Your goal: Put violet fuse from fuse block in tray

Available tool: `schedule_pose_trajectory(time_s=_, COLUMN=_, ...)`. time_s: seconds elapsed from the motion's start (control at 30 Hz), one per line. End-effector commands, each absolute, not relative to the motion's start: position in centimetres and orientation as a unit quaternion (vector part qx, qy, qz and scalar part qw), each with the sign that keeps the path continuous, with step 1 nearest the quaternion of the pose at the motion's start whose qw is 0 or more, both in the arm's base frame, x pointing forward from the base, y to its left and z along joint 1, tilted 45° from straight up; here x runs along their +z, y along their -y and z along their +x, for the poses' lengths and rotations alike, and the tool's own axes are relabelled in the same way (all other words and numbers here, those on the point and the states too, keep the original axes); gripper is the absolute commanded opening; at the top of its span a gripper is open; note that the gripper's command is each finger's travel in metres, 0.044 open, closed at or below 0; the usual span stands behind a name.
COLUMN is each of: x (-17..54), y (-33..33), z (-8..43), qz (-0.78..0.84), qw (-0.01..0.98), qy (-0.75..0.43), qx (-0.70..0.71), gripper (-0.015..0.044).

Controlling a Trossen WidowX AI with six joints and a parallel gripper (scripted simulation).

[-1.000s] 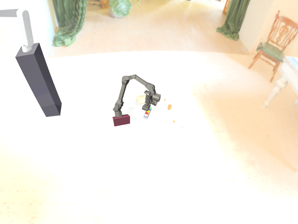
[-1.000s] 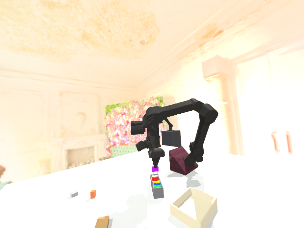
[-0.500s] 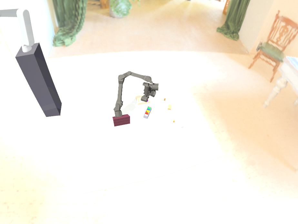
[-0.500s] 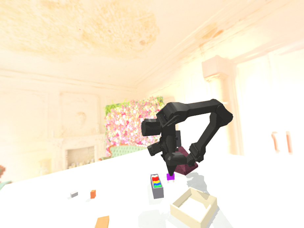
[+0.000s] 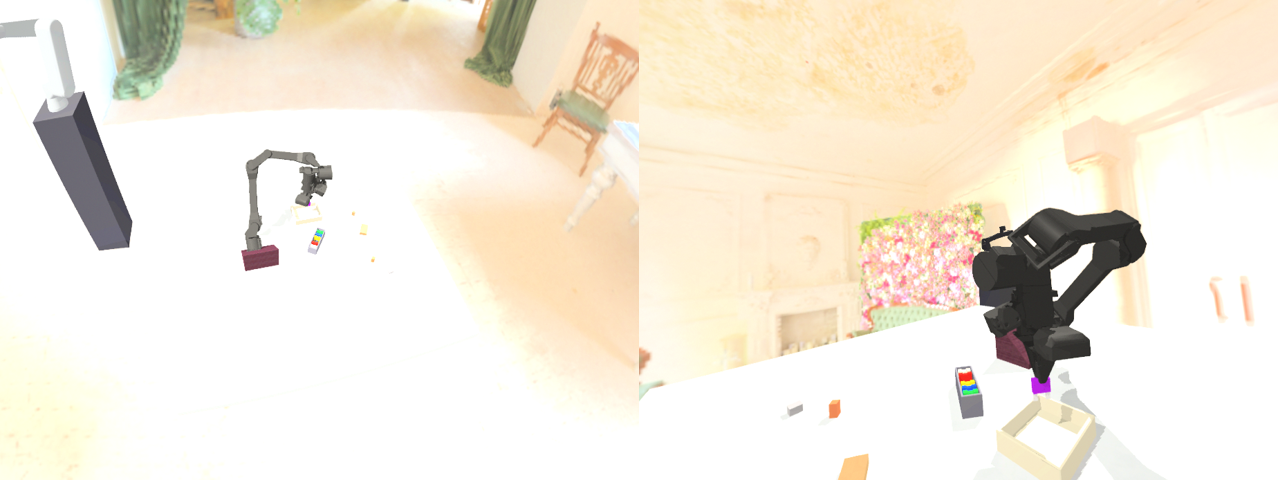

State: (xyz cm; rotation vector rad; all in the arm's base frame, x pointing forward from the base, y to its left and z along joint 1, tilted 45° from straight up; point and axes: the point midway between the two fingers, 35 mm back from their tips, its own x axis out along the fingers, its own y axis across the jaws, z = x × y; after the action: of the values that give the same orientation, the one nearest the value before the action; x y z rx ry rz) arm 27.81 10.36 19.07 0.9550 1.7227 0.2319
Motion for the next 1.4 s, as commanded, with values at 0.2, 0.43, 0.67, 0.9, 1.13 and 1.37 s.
schedule_pose_trajectory(time_s=0.2, x=18.4, y=-11.5, z=27.6, qz=0.405, qw=0.546, qy=-0.727, qx=0.099, gripper=0.0)
schedule_pose_trajectory(time_s=0.43, x=17.6, y=-12.3, z=27.5, qz=0.405, qw=0.546, qy=-0.727, qx=0.099, gripper=0.0)
schedule_pose_trajectory(time_s=0.67, x=16.8, y=-13.1, z=27.4, qz=0.406, qw=0.545, qy=-0.727, qx=0.099, gripper=0.0)
schedule_pose_trajectory(time_s=0.9, x=16.8, y=-13.1, z=27.4, qz=0.403, qw=0.547, qy=-0.727, qx=0.099, gripper=0.0053)
schedule_pose_trajectory(time_s=1.13, x=16.8, y=-13.1, z=27.4, qz=0.403, qw=0.547, qy=-0.727, qx=0.099, gripper=0.0236)
schedule_pose_trajectory(time_s=1.37, x=18.8, y=-11.1, z=27.6, qz=0.405, qw=0.546, qy=-0.727, qx=0.098, gripper=0.033)
